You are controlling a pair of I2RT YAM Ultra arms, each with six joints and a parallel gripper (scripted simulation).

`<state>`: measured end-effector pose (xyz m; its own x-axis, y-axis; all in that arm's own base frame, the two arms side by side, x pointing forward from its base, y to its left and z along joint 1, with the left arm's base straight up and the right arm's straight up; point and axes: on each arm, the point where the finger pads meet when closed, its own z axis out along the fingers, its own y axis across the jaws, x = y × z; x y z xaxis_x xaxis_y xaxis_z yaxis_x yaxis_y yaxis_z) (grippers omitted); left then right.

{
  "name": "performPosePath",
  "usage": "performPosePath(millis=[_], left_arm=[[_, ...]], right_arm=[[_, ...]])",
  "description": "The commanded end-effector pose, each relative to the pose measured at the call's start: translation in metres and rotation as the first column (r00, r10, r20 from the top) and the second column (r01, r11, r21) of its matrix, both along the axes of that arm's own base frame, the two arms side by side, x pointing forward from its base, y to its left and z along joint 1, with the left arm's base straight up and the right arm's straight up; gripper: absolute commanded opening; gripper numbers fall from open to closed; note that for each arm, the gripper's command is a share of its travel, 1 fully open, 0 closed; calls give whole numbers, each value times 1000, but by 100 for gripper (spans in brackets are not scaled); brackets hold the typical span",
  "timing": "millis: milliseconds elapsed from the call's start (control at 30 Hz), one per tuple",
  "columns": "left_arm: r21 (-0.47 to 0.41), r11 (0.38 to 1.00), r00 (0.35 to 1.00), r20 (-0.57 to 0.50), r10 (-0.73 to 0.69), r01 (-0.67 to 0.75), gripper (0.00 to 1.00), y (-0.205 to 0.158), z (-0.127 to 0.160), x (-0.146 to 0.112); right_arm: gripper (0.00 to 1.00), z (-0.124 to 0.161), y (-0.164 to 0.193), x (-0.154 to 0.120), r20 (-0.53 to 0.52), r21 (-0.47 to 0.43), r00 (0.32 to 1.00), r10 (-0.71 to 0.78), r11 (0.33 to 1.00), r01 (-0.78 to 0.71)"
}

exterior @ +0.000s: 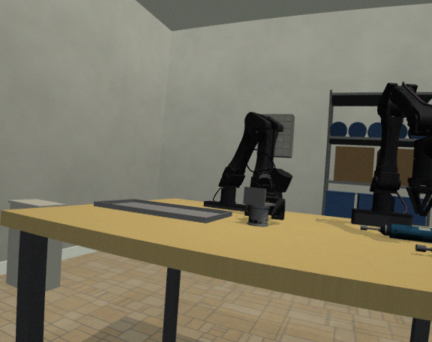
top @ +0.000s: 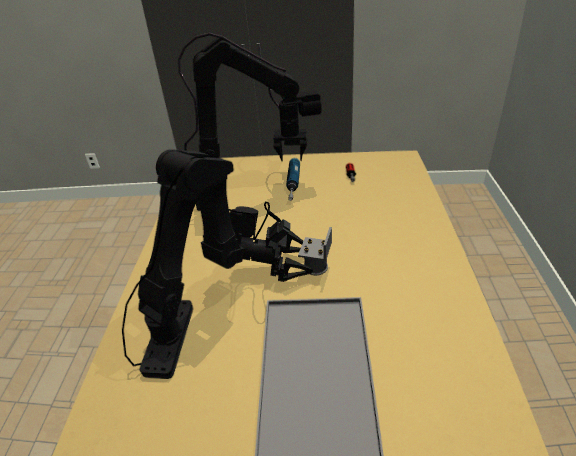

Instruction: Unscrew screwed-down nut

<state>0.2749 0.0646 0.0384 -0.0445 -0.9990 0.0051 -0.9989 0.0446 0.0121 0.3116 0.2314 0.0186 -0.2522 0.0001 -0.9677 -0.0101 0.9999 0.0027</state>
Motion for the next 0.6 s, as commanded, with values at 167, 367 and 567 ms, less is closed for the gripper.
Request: performPosePath(millis=[167, 367, 567], left_arm=[[4, 1000, 999, 35, 1, -1, 65, -1, 13, 9], [4, 1000, 999, 35, 1, -1, 65, -1, 13, 9], [4, 1000, 999, 35, 1, -1, 65, -1, 13, 9]], right_arm=[[86, 0, 6, 14, 11, 15, 1000, 7, 1000, -7], [86, -2, 6, 21, 12, 15, 1000, 7, 1000, -7], [86, -2, 3, 16, 5, 7, 1000, 7, 1000, -7]])
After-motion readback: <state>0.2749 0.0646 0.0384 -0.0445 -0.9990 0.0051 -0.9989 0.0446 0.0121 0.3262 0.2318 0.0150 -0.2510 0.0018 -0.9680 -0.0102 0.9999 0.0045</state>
